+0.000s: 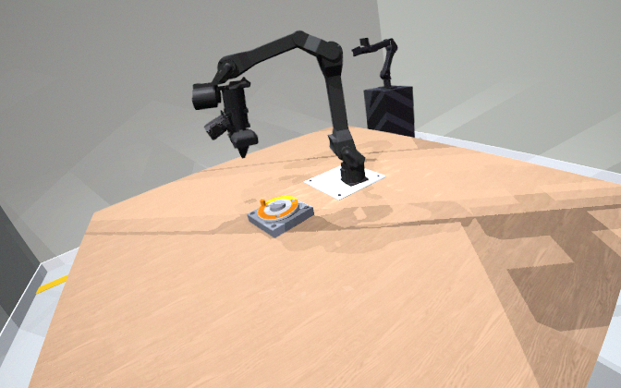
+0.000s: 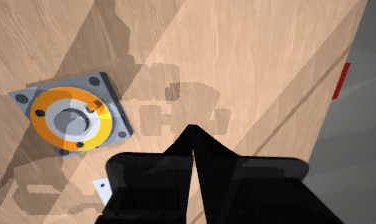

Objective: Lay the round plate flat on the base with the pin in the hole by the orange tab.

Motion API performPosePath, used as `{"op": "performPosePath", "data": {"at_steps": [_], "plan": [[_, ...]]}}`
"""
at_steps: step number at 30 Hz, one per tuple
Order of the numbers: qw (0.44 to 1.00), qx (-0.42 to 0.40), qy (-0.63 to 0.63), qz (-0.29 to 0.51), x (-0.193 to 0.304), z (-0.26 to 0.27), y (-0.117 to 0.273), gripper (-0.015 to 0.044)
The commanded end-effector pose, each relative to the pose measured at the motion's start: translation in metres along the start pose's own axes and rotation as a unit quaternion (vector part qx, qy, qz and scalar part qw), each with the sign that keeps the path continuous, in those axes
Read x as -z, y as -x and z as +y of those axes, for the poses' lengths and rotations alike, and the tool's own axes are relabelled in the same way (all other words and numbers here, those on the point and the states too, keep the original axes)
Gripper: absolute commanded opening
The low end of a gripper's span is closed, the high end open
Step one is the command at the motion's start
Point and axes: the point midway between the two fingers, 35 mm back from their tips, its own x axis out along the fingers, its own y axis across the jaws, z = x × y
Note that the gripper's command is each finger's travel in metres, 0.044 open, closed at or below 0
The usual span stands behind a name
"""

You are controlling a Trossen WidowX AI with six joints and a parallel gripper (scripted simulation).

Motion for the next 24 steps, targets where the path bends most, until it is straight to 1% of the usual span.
{"op": "performPosePath", "data": {"at_steps": [1, 5, 8, 16, 24], "plan": [[0.997, -0.058, 0.040, 0.007, -0.013, 0.071, -0.012, 0.0000], [0.993, -0.087, 0.078, 0.015, -0.016, 0.109, -0.017, 0.0000], [0.992, -0.100, 0.075, 0.025, -0.013, 0.134, -0.020, 0.0000], [0.992, -0.101, 0.074, 0.026, -0.013, 0.137, -0.023, 0.0000], [0.992, -0.101, 0.074, 0.026, -0.011, 0.144, -0.057, 0.0000]]}}
